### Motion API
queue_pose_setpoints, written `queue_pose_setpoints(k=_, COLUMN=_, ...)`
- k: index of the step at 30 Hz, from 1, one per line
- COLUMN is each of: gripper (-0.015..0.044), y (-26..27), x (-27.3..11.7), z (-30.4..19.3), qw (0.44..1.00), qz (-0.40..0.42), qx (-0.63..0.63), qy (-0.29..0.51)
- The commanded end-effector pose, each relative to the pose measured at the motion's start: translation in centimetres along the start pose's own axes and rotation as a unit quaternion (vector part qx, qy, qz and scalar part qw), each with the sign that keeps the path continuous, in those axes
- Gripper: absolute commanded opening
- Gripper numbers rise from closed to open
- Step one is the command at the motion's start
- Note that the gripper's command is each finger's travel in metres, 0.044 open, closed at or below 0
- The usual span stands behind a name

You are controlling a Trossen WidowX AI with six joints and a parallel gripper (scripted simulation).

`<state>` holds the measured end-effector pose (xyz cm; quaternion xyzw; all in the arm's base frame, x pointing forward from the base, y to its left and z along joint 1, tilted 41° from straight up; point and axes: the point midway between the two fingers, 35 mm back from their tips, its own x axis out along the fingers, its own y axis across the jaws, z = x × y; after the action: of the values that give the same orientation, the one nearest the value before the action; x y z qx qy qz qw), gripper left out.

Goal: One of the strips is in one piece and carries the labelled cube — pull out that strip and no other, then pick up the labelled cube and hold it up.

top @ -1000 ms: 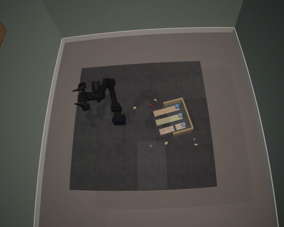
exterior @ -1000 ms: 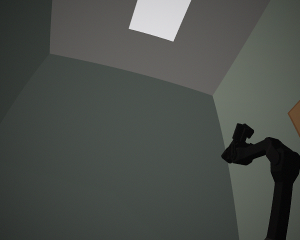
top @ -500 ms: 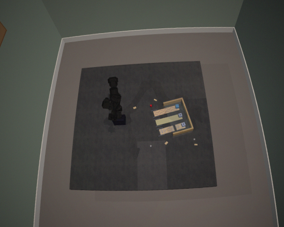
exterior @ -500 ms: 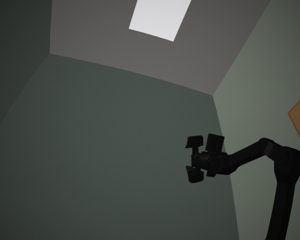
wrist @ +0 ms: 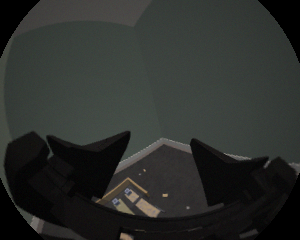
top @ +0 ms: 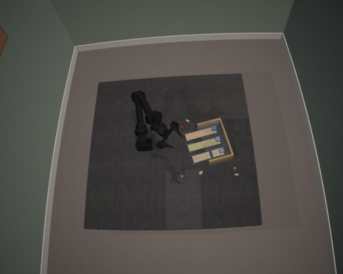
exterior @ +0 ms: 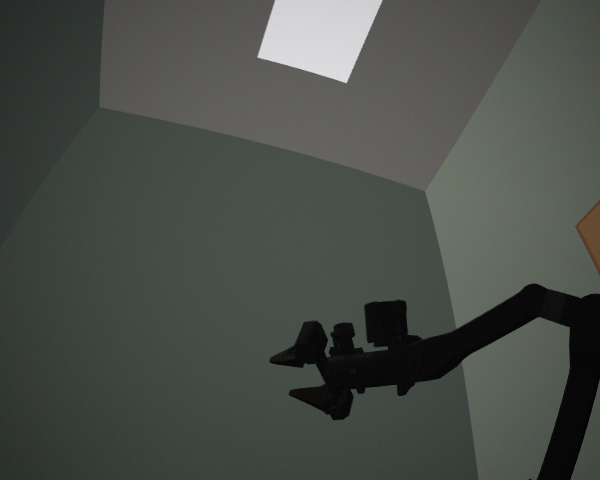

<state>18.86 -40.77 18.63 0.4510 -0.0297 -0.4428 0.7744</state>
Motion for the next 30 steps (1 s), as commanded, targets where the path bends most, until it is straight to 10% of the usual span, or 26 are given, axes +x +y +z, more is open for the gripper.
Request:
queue_pose_setpoints(k=1, gripper=0.0400, y=1.8, x=-0.4, z=-6.6, qw=0.991, qz=0.048, qx=-0.068, qy=0.102)
queue_pose_setpoints(k=14, gripper=0.0400, y=5.1, x=-8.3, z=-25.4, qw=0.861, qz=0.264, qx=-0.235, qy=0.366)
queue_pose_setpoints(k=30, gripper=0.0400, y=5.2, x=-8.9, z=-26.1, qw=0.852, qz=0.276, qx=-0.240, qy=0.376)
